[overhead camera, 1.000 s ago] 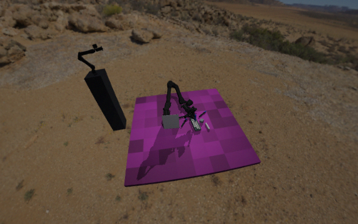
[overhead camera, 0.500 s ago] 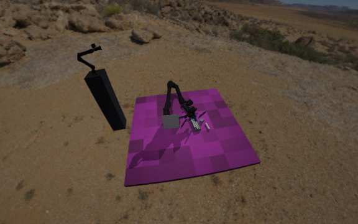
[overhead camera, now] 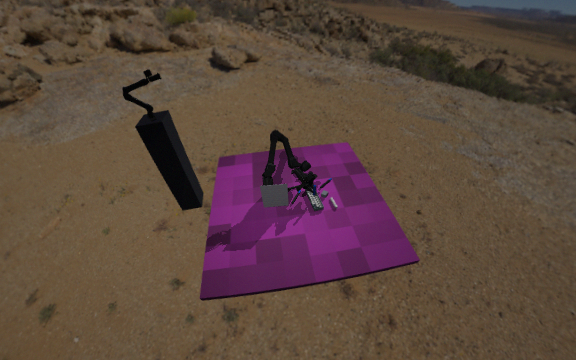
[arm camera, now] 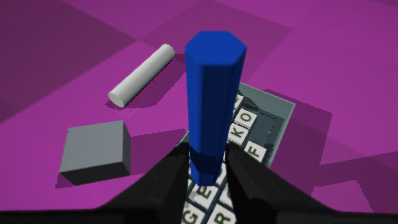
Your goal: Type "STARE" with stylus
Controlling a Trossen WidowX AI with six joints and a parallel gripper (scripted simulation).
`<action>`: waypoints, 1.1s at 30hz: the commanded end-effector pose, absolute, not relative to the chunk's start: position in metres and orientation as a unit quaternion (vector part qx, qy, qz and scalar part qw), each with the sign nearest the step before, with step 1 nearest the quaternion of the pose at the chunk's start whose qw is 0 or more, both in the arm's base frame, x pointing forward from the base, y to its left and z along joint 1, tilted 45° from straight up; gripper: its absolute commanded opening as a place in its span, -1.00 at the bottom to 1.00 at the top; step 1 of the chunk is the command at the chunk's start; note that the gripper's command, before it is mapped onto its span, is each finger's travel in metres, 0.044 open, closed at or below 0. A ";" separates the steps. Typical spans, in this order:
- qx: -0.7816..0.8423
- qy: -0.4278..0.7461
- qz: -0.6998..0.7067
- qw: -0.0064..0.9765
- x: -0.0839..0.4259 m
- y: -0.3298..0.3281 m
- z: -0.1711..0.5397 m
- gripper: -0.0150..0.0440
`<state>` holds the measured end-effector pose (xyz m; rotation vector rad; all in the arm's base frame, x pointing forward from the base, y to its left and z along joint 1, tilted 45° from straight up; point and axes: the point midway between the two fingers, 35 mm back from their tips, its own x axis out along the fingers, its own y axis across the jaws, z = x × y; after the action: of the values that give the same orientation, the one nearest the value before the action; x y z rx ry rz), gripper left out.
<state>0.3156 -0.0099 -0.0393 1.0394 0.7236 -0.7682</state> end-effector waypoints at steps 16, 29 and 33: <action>0.475 0.327 -0.351 0.738 0.318 -0.003 -0.046 -0.22; 0.475 0.327 -0.351 0.738 0.318 -0.006 -0.043 -0.22; 0.474 0.327 -0.351 0.738 0.317 -0.015 -0.033 -0.22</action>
<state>0.3164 -0.0089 -0.0415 1.0401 0.7207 -0.7751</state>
